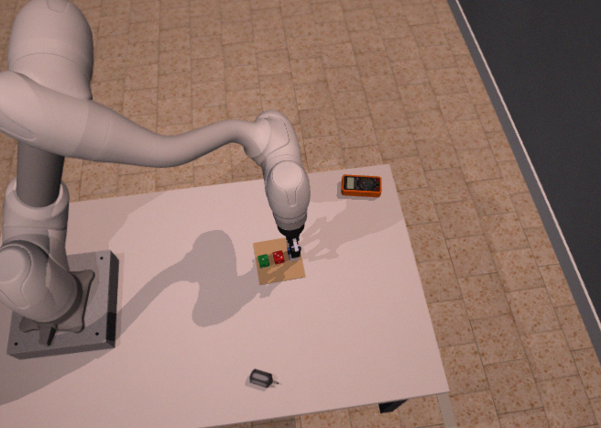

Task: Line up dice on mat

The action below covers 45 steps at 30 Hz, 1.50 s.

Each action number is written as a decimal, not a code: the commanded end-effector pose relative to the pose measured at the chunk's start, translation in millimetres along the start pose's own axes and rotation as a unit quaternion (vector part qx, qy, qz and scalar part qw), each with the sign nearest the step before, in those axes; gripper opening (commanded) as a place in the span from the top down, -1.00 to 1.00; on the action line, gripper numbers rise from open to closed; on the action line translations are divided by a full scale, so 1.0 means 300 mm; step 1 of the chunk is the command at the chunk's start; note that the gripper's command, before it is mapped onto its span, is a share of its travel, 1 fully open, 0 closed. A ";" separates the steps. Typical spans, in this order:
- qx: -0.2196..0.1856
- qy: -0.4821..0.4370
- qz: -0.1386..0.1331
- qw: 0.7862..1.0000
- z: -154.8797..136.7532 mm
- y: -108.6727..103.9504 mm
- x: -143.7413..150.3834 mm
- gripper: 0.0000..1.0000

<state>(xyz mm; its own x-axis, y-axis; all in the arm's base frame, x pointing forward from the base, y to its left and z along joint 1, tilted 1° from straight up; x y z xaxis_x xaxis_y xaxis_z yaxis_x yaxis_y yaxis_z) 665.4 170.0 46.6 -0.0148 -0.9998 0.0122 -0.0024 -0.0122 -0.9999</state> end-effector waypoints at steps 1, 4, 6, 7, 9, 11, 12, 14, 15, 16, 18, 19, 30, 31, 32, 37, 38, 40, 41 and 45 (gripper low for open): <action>0.000 0.001 -0.001 1.000 0.002 0.014 0.017 0.51; 0.000 0.001 -0.001 1.000 0.003 0.014 0.019 0.51; 0.000 0.001 -0.001 1.000 0.003 0.014 0.020 0.51; 0.000 0.001 -0.001 1.000 0.003 0.014 0.021 0.51; 0.000 0.001 -0.001 1.000 0.004 0.014 0.021 0.51; 0.000 0.001 -0.001 1.000 0.003 0.014 0.020 0.51; 0.000 0.001 -0.001 1.000 0.003 0.014 0.020 0.51; 0.000 0.001 -0.001 1.000 0.003 0.014 0.020 0.51; 0.000 0.001 -0.001 1.000 0.003 0.014 0.020 0.51; 0.000 0.001 -0.001 1.000 0.003 0.014 0.020 0.51; 0.000 0.001 -0.001 1.000 0.003 0.014 0.020 0.51; 0.000 0.001 -0.001 1.000 0.003 0.014 0.020 0.51; 0.000 0.001 -0.001 1.000 0.003 0.015 0.020 0.51; 0.000 0.001 -0.001 1.000 0.003 0.015 0.020 0.51; 0.000 0.001 -0.001 1.000 0.003 0.015 0.020 0.51; 0.000 0.001 -0.001 1.000 0.002 0.019 0.020 0.51; 0.000 0.001 -0.001 1.000 0.002 0.020 0.020 0.51; -0.001 0.001 -0.001 1.000 0.001 0.023 0.021 0.51; -0.001 0.001 -0.001 1.000 0.001 0.024 0.021 0.51; -0.001 0.001 -0.001 1.000 0.001 0.028 0.021 0.51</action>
Point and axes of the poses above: the point where the finger pads meet when closed, its own y axis out along the fingers, its own x axis across the jaws, z = x × y, the point moved 8 cm from there along -y, back along the fingers, and after that the axes turned 15 degrees about y, right-handed, at the moved point
